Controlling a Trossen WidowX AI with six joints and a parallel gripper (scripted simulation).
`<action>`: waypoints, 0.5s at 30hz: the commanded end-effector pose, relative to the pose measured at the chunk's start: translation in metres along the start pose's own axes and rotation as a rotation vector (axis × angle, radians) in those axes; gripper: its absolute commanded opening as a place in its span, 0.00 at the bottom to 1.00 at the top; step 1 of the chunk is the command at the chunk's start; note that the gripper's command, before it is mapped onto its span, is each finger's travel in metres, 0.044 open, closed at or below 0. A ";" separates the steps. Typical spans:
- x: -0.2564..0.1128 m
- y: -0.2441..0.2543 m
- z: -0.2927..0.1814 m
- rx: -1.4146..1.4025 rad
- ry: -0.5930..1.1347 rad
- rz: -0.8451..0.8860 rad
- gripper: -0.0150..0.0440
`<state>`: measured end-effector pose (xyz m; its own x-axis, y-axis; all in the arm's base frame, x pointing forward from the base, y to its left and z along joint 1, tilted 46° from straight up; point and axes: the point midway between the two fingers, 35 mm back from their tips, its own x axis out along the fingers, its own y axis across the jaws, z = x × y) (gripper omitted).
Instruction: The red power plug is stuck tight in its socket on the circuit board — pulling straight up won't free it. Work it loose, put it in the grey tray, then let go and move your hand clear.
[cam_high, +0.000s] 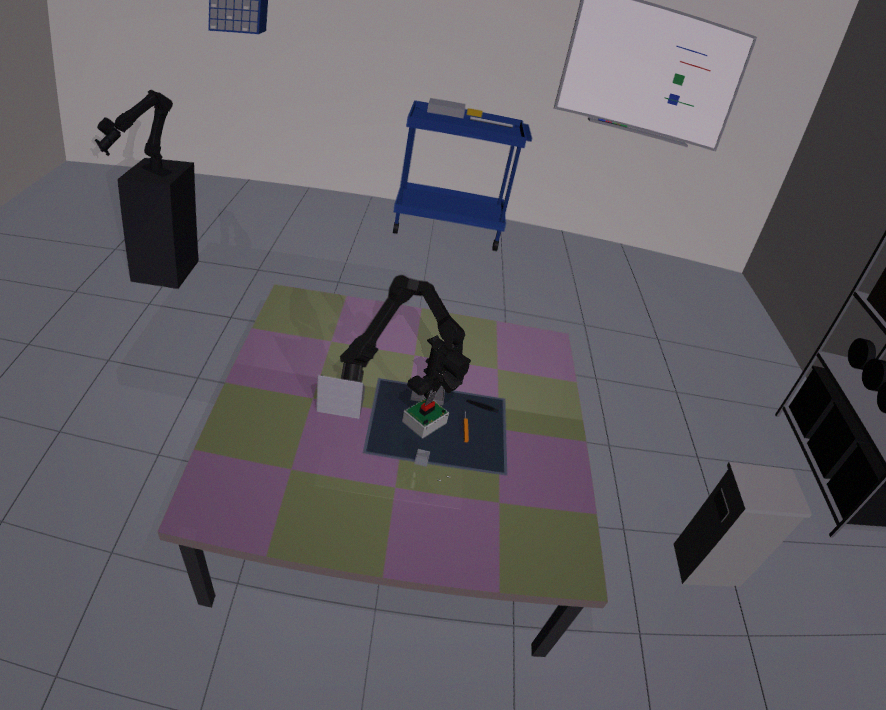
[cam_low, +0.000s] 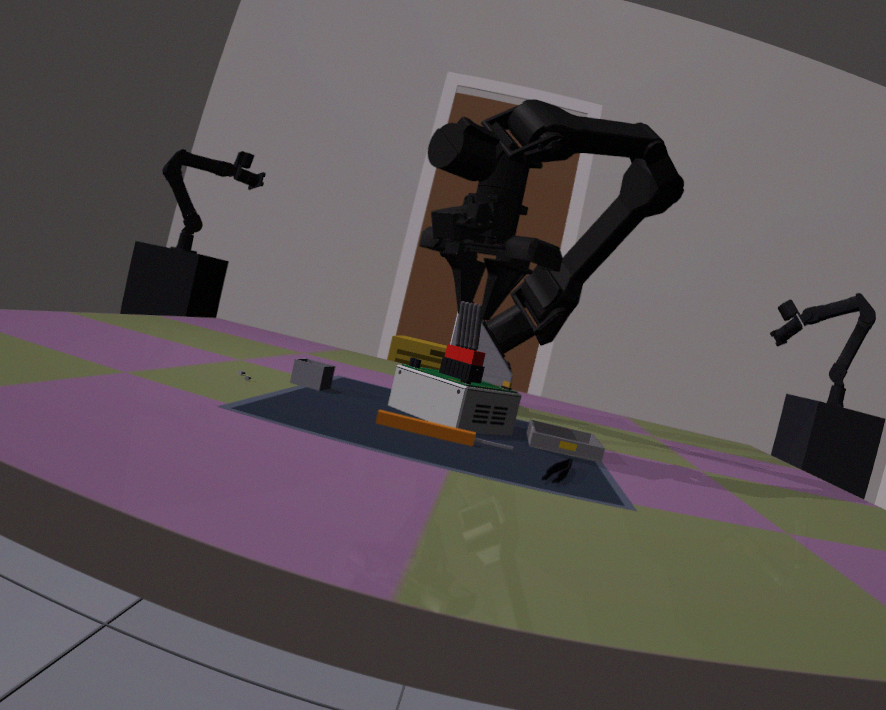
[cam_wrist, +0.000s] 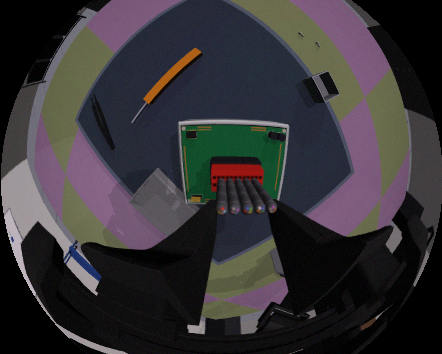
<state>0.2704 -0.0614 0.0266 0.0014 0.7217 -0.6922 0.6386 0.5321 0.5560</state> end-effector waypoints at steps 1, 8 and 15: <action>0.004 0.001 0.002 0.000 -0.016 0.000 0.34; 0.004 0.001 0.002 0.000 -0.016 0.000 0.65; 0.007 0.001 0.002 0.000 -0.016 0.000 0.68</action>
<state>0.2726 -0.0593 0.0227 0.0117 0.7121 -0.7019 0.6356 0.5366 0.5550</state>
